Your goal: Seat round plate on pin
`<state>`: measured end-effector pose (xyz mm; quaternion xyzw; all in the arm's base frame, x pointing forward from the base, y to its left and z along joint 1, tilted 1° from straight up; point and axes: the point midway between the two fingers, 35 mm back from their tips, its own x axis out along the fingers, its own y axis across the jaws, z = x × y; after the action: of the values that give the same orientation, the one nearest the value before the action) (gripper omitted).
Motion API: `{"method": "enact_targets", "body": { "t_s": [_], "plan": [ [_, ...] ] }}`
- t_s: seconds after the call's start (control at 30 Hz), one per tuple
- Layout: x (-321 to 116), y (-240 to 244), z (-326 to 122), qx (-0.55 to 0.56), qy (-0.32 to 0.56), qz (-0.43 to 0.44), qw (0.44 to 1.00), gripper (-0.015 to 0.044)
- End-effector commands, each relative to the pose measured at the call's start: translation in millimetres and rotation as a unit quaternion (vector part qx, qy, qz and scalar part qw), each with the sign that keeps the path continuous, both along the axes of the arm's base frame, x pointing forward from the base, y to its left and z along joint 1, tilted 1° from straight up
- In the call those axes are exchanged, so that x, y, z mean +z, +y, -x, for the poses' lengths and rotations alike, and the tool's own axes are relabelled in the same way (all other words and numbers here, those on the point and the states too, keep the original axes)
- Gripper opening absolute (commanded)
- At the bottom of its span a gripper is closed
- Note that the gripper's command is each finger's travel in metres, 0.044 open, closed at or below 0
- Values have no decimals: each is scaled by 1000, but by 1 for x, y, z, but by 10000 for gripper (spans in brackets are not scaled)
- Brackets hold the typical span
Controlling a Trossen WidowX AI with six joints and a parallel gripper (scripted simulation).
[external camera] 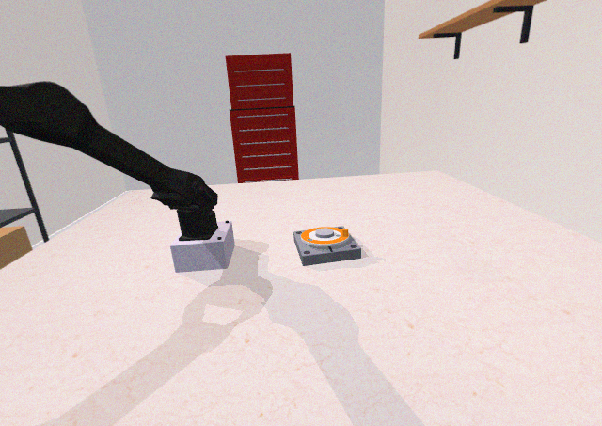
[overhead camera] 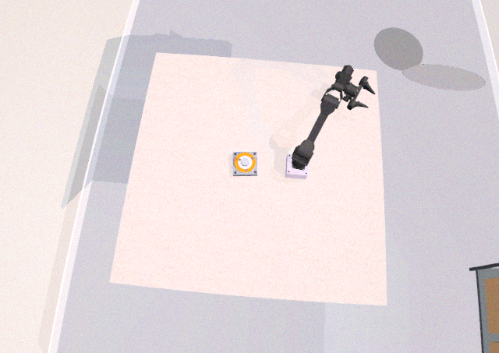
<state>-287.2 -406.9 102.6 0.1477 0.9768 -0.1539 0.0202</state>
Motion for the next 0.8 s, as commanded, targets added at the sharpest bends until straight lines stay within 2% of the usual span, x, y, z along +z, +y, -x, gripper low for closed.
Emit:
{"method": "enact_targets", "body": {
  "t_s": [0.0, 0.07, 0.13, 0.23, 0.3, 0.47, 0.57, 0.77],
  "plan": [
    [-1, -1, -2, 3, -4, 3, 1000, 374],
    [-10, -8, -18, 25, -33, 25, 999, 321],
    [-13, -29, -63, 75, -61, 63, 993, 269],
    [-16, -44, -106, 117, -89, 94, 985, 190],
    [-17, -48, -121, 131, -101, 104, 981, 137],
    [-24, -61, -229, 216, -182, 163, 945, 6],
    [-27, -59, -264, 239, -212, 178, 931, 0],
    [-34, -29, -387, 301, -322, 210, 873, 0]
  ]
}}
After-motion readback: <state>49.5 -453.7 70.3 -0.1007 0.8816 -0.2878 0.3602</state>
